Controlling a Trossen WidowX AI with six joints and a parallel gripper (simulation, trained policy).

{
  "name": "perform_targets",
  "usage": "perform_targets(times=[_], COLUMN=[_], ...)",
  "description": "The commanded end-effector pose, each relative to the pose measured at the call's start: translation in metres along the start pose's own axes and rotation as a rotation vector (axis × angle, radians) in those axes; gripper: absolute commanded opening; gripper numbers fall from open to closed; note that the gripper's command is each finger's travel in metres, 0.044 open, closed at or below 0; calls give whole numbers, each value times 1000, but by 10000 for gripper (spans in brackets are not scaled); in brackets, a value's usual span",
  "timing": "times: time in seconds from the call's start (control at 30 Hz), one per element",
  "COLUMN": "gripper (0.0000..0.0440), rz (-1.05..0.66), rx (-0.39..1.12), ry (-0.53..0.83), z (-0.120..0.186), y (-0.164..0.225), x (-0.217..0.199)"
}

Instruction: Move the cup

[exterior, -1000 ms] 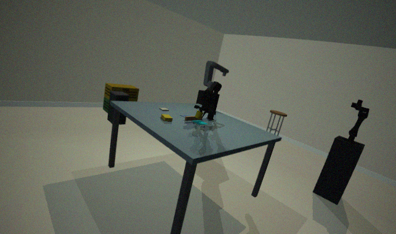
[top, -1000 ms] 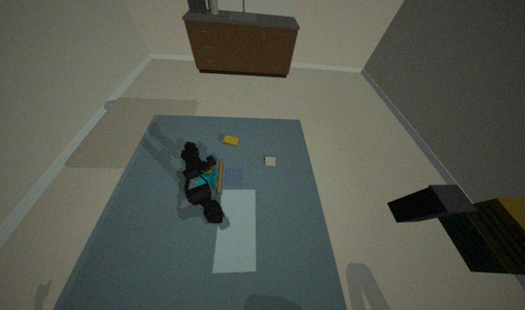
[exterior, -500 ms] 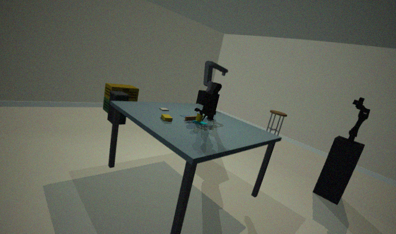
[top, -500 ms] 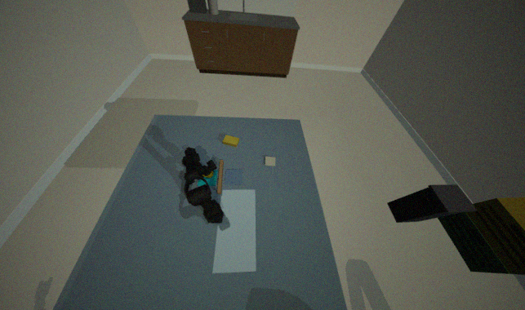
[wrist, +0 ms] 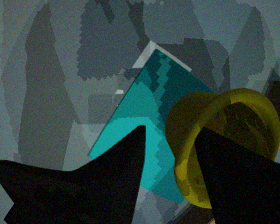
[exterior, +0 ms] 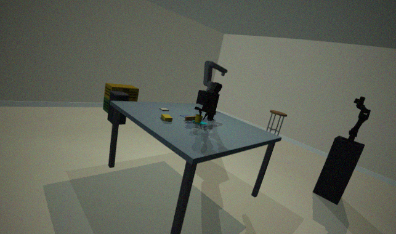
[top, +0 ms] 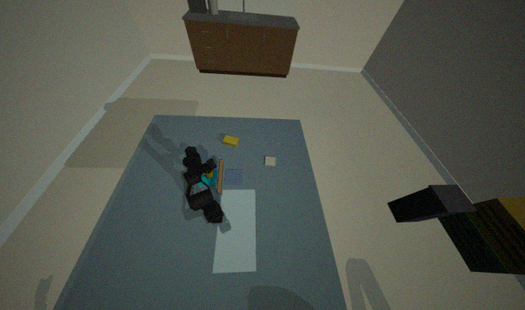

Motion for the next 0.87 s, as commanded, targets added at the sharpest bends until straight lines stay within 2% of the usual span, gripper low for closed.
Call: perform_targets(times=[0.0,0.6,0.73,0.83], gripper=[165,251,297,364], rz=[0,-29,-32,-40], rx=[-17,-135,-170,-189], ry=[-10,-11,1,8], z=[4,45,59,68], y=[2,4,2,1], x=[1,1,-2,-5])
Point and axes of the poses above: the point midway between the two fingers, 35 mm back from their tips, its own z axis back along the fingers, its own x axis across the jaws, y = z × x, the point moved 3 cm from there along z, back along the fingers, and after that the axes turned 11 degrees about z, right-handed, at the moved point
